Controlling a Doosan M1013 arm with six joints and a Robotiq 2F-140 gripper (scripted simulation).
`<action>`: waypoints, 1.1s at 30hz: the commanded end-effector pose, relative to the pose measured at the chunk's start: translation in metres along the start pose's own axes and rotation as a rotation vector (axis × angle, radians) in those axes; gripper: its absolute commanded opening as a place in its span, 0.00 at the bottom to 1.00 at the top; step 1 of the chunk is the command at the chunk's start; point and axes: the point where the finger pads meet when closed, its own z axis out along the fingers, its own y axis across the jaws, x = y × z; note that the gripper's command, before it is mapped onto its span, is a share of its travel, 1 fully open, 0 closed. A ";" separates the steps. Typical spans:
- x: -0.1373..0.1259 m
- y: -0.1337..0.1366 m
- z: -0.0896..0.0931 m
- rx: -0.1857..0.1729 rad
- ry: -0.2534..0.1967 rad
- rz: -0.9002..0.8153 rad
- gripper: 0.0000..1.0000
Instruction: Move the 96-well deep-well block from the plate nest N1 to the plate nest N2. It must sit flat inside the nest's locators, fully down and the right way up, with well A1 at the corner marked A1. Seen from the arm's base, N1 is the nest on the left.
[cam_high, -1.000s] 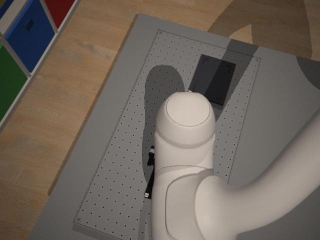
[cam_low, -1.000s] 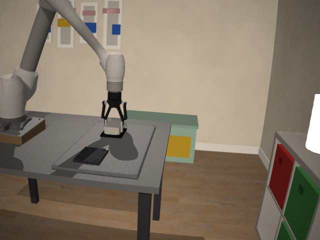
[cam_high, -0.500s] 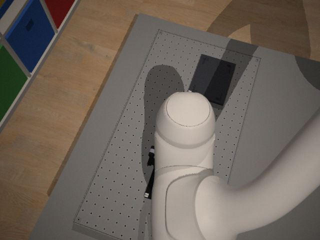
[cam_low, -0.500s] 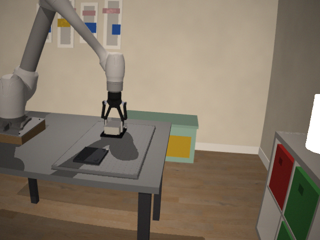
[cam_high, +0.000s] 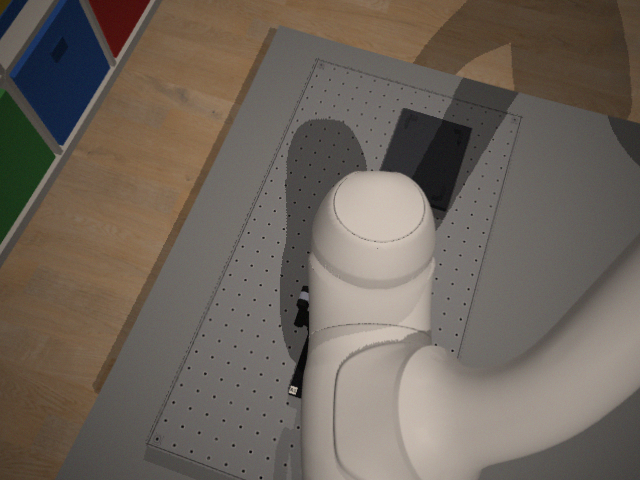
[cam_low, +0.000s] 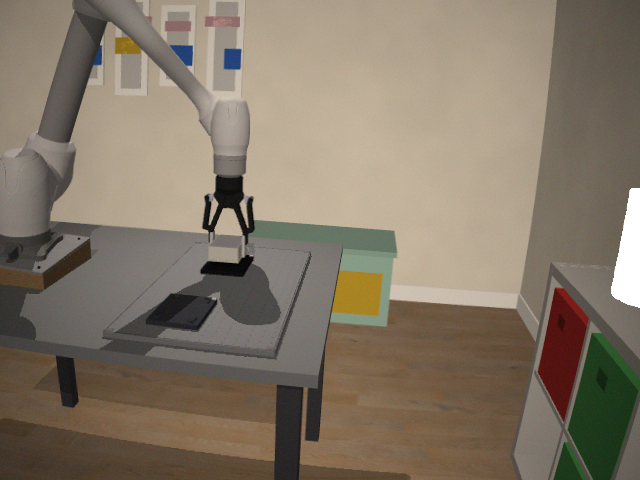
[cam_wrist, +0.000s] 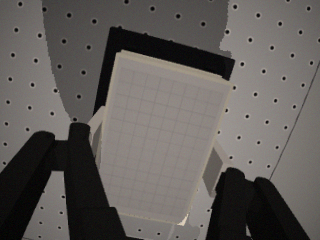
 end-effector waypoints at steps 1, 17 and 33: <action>0.000 0.000 -0.002 0.000 0.000 0.000 0.00; 0.000 0.000 -0.027 0.000 0.000 0.000 0.00; 0.000 0.000 -0.049 0.000 0.000 0.000 0.00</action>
